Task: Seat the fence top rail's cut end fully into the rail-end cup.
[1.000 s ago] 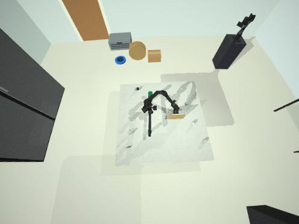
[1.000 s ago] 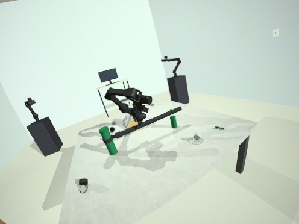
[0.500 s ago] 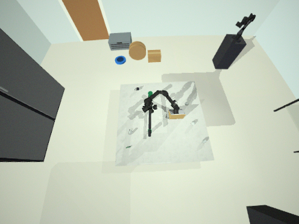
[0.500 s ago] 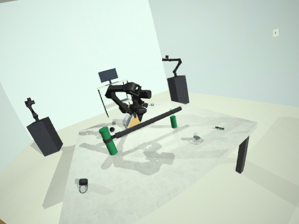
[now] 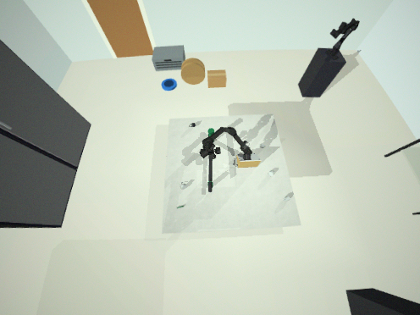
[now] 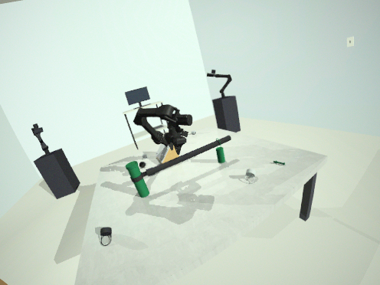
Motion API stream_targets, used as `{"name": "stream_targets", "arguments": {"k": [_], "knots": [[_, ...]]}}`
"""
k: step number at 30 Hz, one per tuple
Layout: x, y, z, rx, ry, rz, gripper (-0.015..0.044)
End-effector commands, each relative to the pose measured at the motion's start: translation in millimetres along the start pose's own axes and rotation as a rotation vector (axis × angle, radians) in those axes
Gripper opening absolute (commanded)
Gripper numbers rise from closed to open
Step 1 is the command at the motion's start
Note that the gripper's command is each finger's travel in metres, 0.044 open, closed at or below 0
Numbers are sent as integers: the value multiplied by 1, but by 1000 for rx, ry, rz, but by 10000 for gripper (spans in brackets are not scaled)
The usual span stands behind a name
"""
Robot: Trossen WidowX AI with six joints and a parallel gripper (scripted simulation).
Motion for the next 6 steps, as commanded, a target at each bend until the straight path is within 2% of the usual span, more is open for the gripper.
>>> {"name": "stream_targets", "arguments": {"k": [1,6], "knots": [[0,0,1,6,4,-2,440],[0,0,1,6,4,-2,440]]}}
Point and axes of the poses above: the point midway between the two fingers, 35 mm back from their tips, its own x axis back along the fingers, its own z axis across the jaws, y = z × x, the point moved 1 cm from there along x, back along the fingers, and after that the axes turned 9 degrees about -x, right-handed, at the moved point
